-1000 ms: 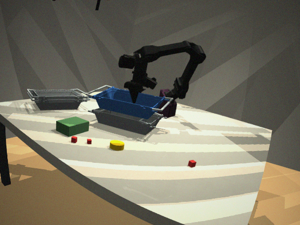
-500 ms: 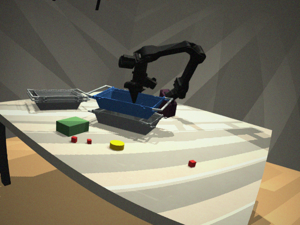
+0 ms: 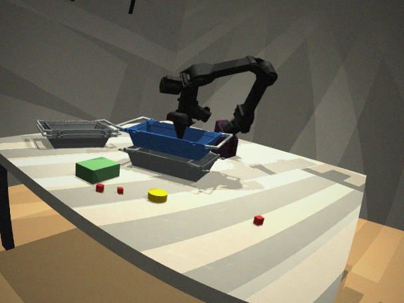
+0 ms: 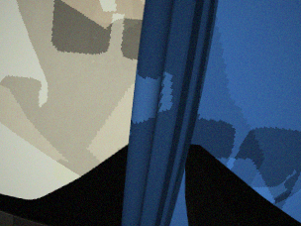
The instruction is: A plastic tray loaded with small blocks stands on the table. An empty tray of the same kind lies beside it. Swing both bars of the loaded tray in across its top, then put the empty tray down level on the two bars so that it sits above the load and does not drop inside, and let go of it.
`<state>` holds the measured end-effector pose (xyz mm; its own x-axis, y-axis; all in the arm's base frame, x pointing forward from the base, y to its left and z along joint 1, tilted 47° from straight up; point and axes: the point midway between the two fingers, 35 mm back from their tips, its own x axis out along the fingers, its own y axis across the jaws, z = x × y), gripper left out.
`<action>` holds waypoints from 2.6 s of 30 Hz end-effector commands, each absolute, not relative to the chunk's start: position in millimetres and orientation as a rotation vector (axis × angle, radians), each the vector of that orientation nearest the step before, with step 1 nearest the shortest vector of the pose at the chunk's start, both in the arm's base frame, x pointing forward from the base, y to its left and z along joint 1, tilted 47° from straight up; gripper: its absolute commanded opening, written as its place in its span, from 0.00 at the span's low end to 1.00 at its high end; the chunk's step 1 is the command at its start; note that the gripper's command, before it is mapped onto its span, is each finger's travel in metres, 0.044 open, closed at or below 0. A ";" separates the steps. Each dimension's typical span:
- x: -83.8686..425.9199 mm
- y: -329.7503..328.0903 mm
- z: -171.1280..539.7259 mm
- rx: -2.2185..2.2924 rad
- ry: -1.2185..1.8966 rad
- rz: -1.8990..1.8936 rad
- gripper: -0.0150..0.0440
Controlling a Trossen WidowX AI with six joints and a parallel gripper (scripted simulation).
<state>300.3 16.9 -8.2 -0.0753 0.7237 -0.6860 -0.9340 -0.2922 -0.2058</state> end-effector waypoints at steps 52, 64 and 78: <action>295.3 22.5 -10.5 -0.837 0.353 1.709 0.25; 295.3 22.5 -10.5 -0.837 0.353 1.709 0.40; 295.3 22.5 -10.5 -0.837 0.353 1.709 0.75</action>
